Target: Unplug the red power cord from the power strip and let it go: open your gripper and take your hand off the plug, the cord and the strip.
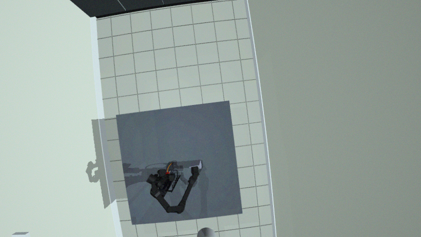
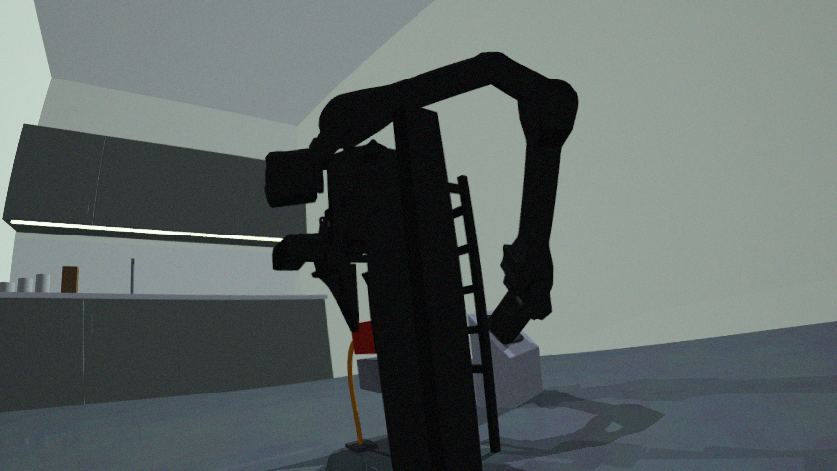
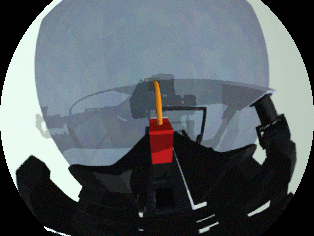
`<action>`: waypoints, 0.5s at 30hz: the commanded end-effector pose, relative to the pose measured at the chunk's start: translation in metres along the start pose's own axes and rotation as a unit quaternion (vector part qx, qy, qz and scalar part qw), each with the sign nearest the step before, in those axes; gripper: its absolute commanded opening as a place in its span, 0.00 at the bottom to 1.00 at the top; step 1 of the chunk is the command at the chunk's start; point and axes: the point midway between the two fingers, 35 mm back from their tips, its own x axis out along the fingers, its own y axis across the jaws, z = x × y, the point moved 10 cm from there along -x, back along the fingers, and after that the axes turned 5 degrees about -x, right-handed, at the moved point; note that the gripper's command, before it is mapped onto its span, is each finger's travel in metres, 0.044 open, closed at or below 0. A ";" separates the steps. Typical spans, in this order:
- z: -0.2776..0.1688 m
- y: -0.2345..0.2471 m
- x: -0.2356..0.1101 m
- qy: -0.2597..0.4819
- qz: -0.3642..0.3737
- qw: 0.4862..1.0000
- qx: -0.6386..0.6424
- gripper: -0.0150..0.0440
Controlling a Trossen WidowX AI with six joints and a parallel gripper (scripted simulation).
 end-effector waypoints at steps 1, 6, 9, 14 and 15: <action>0.017 -0.001 -0.005 -0.018 0.002 1.000 0.005 0.25; 0.025 -0.002 -0.006 -0.018 0.002 1.000 0.005 0.25; 0.030 -0.002 -0.007 -0.018 0.002 1.000 0.005 0.25; 0.038 -0.004 -0.009 -0.018 0.002 1.000 0.006 0.25; 0.037 -0.004 -0.008 -0.017 0.002 1.000 0.006 0.30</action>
